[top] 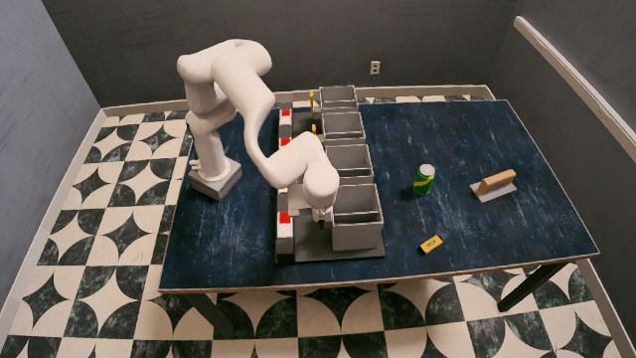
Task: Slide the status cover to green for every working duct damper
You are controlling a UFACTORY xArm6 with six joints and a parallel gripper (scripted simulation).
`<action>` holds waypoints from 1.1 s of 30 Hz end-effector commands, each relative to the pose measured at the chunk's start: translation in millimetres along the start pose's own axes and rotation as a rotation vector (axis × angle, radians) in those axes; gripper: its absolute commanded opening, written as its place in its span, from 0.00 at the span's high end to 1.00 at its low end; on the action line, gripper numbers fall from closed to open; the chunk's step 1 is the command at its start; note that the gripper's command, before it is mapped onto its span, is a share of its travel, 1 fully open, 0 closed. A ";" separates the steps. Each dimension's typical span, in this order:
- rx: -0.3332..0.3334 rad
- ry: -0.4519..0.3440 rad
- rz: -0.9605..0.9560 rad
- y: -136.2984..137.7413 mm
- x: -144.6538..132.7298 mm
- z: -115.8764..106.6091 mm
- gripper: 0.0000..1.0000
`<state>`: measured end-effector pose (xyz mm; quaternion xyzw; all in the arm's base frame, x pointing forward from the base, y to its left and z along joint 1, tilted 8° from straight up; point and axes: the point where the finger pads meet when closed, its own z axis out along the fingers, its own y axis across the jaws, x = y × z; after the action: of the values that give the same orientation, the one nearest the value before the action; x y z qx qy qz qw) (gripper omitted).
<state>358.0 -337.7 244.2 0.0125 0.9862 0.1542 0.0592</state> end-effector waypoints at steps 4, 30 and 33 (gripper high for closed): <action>0.004 -0.003 -0.001 -0.1 -0.8 3.4 0.61; 0.004 -0.003 -0.001 -0.7 -1.6 54.3 0.61; 0.004 -0.003 -0.001 -0.7 -1.7 59.6 0.61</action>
<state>365.3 -321.1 191.4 0.0125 0.9862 0.1543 0.0589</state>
